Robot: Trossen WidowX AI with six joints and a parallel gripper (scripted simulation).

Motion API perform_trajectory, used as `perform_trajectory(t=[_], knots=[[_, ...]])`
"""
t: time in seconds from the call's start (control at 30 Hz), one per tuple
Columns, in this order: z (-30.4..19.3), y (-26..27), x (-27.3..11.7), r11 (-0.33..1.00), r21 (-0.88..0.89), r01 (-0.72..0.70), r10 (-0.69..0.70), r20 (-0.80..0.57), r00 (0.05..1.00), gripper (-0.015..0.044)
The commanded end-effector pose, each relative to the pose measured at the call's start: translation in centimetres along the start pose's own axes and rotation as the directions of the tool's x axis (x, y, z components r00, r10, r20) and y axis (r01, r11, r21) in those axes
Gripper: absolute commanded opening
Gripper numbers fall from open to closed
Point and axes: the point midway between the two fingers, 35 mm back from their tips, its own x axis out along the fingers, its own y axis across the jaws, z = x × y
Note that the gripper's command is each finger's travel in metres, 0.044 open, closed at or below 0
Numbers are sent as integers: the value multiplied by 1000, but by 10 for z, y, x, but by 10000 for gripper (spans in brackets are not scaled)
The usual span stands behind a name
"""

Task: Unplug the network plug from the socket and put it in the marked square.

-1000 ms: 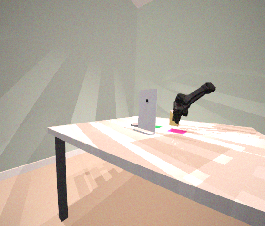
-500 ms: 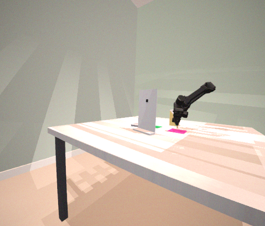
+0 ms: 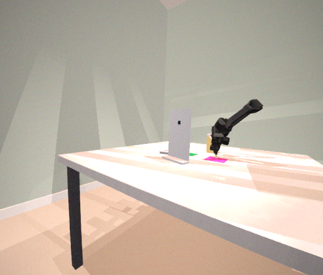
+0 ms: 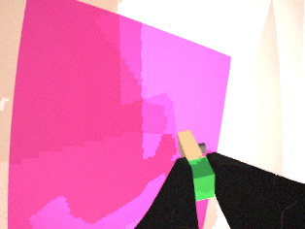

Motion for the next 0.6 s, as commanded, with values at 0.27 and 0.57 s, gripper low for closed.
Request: perform_trajectory(t=[0.27, 0.57], knots=[[2, 6, 5, 1000, 7, 5, -5, 1, 1000, 0], [3, 8, 8, 1000, 7, 5, -5, 1, 1000, 0]])
